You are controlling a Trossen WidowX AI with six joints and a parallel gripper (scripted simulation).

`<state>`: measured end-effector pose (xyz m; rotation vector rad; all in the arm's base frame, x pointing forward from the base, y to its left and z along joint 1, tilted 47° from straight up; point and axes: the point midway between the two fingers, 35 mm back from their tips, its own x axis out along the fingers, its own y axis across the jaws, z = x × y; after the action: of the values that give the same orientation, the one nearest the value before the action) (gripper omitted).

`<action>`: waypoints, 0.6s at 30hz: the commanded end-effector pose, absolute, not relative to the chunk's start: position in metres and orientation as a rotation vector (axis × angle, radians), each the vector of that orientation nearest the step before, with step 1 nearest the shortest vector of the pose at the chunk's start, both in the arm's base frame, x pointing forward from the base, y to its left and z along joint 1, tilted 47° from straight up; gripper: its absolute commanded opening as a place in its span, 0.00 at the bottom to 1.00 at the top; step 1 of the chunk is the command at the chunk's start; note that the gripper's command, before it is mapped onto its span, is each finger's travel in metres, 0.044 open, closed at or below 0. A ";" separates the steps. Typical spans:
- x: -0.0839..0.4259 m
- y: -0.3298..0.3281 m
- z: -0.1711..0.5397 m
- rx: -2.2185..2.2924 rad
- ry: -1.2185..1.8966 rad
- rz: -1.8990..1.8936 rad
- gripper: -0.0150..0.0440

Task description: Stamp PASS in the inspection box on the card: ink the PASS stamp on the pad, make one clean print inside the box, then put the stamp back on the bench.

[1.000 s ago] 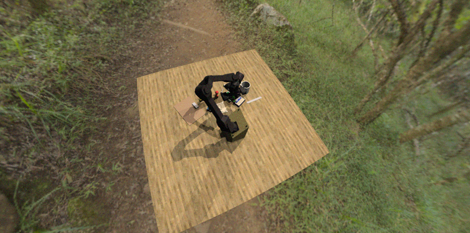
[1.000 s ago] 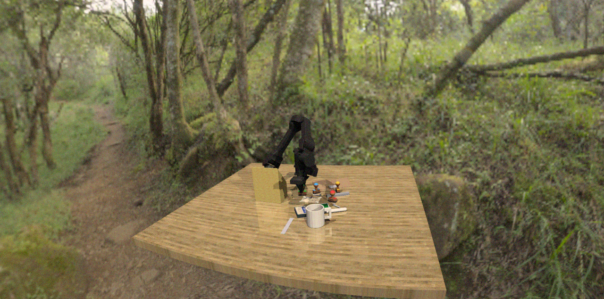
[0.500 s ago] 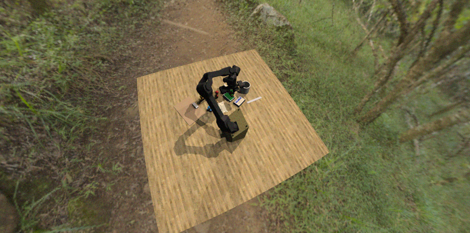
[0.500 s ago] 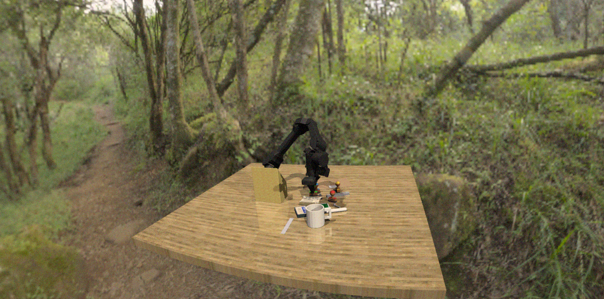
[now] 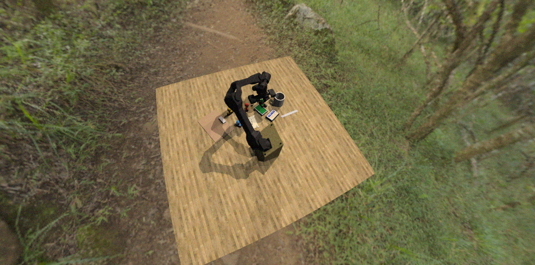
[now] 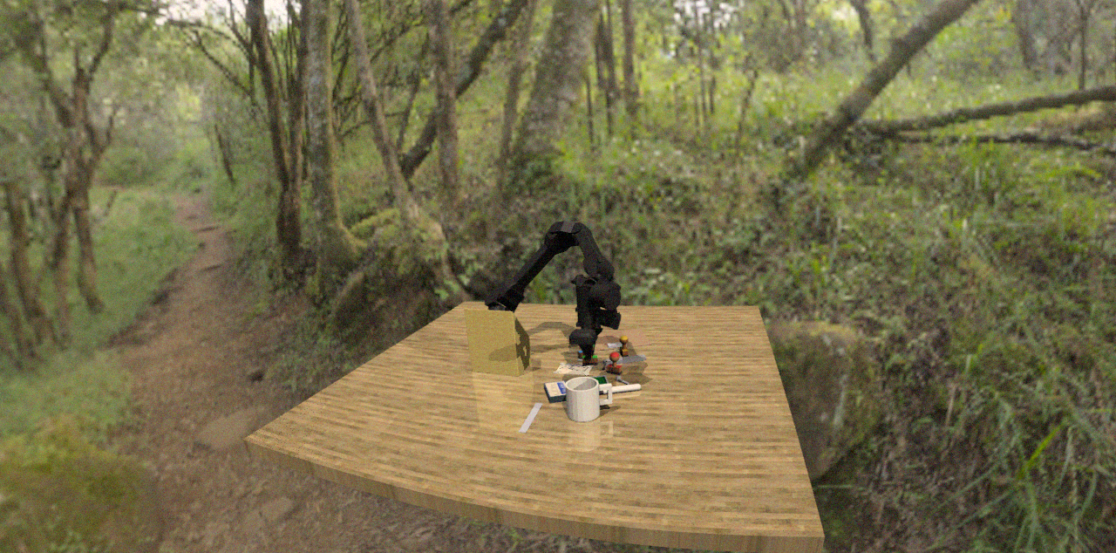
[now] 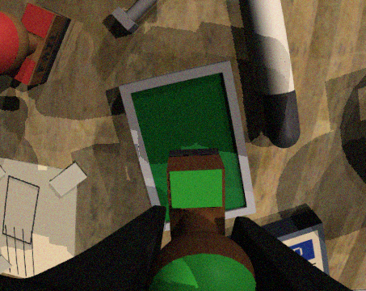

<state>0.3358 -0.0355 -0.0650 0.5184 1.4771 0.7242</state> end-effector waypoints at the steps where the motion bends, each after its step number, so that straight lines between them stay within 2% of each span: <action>1: 0.337 -0.034 -0.067 0.523 1.475 0.721 0.25; 18: 0.337 -0.025 -0.075 0.522 1.475 0.722 0.25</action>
<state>0.3372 -0.0271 -0.0732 0.5145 1.4742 0.7249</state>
